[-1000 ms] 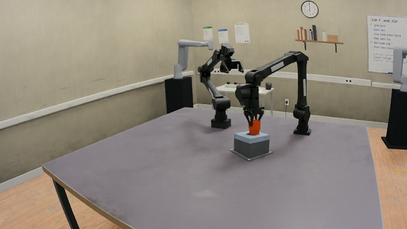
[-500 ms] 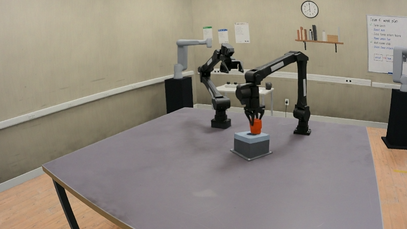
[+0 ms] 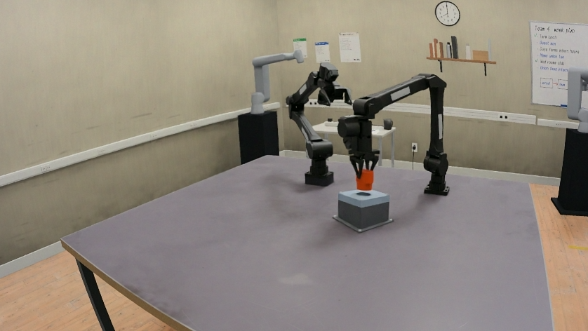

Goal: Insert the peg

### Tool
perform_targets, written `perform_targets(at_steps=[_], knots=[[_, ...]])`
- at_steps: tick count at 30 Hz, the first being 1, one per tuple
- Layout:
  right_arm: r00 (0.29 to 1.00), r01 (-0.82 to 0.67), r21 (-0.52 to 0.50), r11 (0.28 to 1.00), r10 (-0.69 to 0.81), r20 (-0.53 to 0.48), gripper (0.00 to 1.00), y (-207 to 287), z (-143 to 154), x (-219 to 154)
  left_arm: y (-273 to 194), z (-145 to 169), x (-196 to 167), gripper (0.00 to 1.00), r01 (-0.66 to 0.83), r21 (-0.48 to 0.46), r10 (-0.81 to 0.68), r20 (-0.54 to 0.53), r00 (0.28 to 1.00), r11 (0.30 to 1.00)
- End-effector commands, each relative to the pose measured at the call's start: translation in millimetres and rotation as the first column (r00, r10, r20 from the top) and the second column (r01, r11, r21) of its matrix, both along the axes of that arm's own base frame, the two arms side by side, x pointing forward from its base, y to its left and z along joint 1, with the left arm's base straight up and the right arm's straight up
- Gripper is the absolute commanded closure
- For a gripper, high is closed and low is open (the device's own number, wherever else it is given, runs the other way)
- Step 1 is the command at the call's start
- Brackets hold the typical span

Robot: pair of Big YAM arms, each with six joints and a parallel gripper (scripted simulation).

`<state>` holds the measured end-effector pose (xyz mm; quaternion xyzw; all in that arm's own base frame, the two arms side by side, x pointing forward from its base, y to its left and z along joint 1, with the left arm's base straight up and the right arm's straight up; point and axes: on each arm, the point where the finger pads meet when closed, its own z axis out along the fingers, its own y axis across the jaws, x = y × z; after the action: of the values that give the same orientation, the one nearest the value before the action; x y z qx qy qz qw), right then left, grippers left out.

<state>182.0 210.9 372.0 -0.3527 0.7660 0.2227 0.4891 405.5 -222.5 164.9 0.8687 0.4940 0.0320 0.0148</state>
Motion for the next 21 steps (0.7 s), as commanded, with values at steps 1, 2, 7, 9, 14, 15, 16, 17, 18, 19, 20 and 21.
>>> perform_targets(at_steps=[1,2,7,9,14,15,16,17,18,19,20,21], knots=[[1.0,0.003,0.019,1.0,-0.004,0.011,0.0,0.6,12.8,1.1,-12.9,24.0,11.6,0.6,0.022,-0.037,-0.018,0.093,0.995,0.999],[1.0,0.003,0.019,1.0,-0.004,0.011,0.0,0.6,12.8,1.1,-11.4,24.0,12.4,0.6,0.018,-0.037,-0.015,0.093,0.996,0.999],[1.0,0.003,0.019,1.0,-0.004,0.011,0.0,0.6,12.8,1.1,-8.4,24.0,14.1,0.6,0.011,-0.038,-0.007,0.093,0.996,0.999],[1.0,0.003,0.019,1.0,-0.004,0.011,0.0,0.6,12.8,1.1,-8.4,24.0,14.1,0.6,0.011,-0.038,-0.007,0.093,0.996,0.999],[1.0,0.003,0.019,1.0,-0.004,0.011,0.0,0.6,12.8,1.1,-8.4,24.0,14.1,0.6,0.011,-0.038,-0.007,0.093,0.996,0.999],[1.0,0.003,0.019,1.0,-0.004,0.011,0.0,0.6,12.8,1.1,-4.1,12.4,6.8,0.6,0.023,-0.024,-0.021,0.071,0.997,0.999],[1.0,0.003,0.019,1.0,-0.004,0.011,0.0,0.6,12.8,1.1,-3.5,0.5,6.2,0.6,0.024,-0.012,-0.024,0.05,0.998,1.0],[1.0,0.003,0.019,1.0,-0.004,0.011,0.0,0.6,12.8,1.1,-2.4,-3.3,4.7,0.6,0.025,-0.008,-0.024,0.044,0.999,1.0],[1.0,0.003,0.019,1.0,-0.004,0.011,0.0,0.6,12.8,1.1,-1.5,-6.0,3.5,0.6,0.024,-0.005,-0.024,0.04,0.999,1.0],[1.0,0.003,0.019,1.0,-0.004,0.011,0.0,0.6,12.8,1.1,-4.4,0.4,8.8,0.6,0.012,-0.014,-0.011,0.055,0.998,1.0],[1.0,0.003,0.019,1.0,-0.004,0.011,0.0,0.6,12.8,1.1,-5.6,3.4,11.0,0.6,0.012,-0.017,-0.011,0.061,0.998,1.0],[1.0,0.003,0.019,1.0,-0.004,0.011,0.0,0.6,12.8,1.1,-5.7,3.4,11.0,0.6,0.012,-0.018,-0.011,0.061,0.998,1.0]])
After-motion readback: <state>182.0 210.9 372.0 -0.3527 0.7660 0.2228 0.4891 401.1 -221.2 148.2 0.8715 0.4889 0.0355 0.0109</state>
